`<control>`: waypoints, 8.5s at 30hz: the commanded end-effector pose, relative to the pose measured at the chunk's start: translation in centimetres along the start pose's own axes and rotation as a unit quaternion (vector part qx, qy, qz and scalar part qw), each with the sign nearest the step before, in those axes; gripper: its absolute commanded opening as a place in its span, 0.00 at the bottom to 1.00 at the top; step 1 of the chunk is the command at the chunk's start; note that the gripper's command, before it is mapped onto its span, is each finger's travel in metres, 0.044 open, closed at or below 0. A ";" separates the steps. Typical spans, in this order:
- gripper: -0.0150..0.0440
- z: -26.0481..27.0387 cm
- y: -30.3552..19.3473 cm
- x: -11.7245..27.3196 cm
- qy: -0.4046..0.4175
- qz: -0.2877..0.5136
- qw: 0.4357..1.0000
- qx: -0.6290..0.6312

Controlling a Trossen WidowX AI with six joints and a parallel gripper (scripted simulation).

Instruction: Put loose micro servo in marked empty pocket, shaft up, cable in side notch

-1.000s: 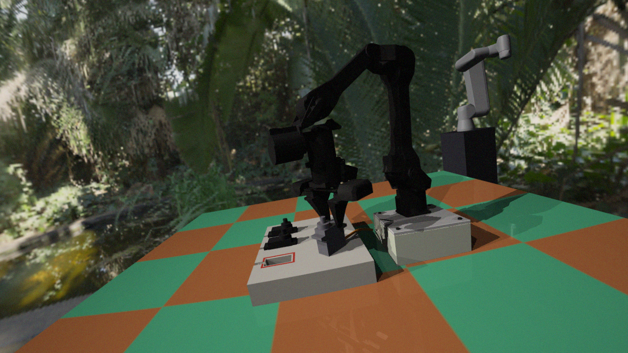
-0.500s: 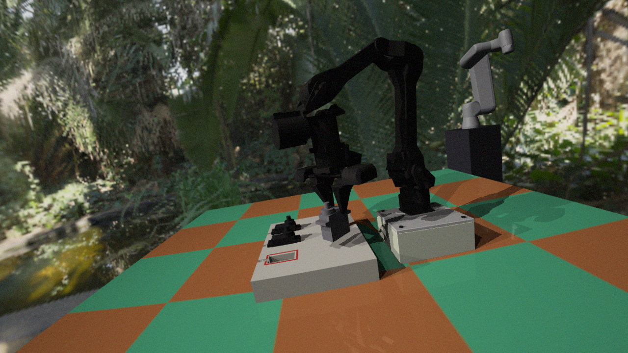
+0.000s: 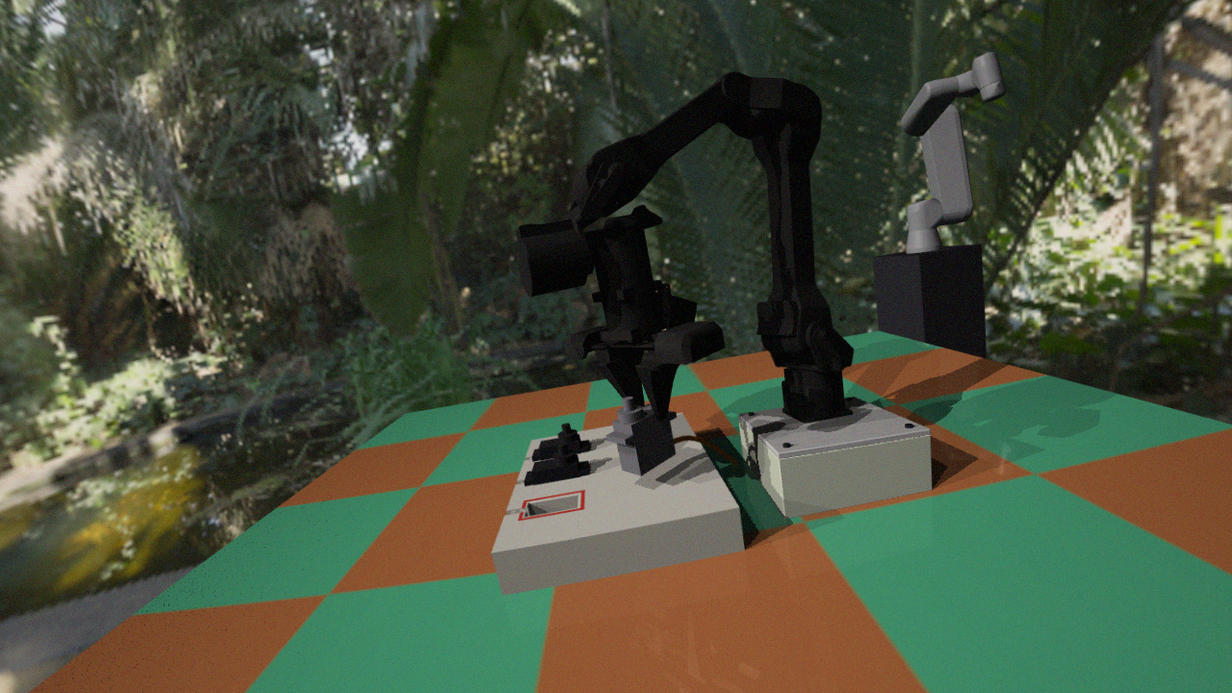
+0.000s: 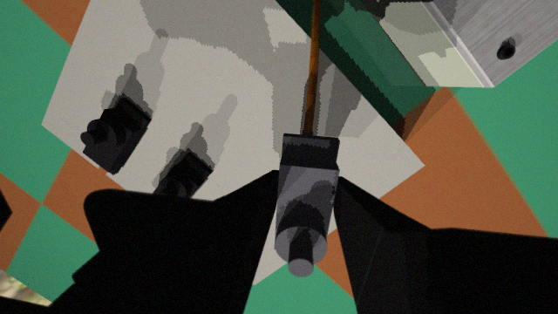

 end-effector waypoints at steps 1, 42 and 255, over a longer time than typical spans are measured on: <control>0.25 1.6 -1.3 0.4 0.005 0.008 1.000 0.001; 0.25 1.0 -3.0 0.4 0.007 0.007 0.926 0.378; 1.00 1.0 -2.9 3.4 0.010 -0.001 0.339 0.941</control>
Point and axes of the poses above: the point midway between the two fingers, 35 mm back from their tips, its own x axis back along the fingers, its own z axis across the jaws, y = z × x, the point moved 7 cm from there along x, back along the fingers, and after that the axes turned 9 degrees about x, right-handed, at the moved point
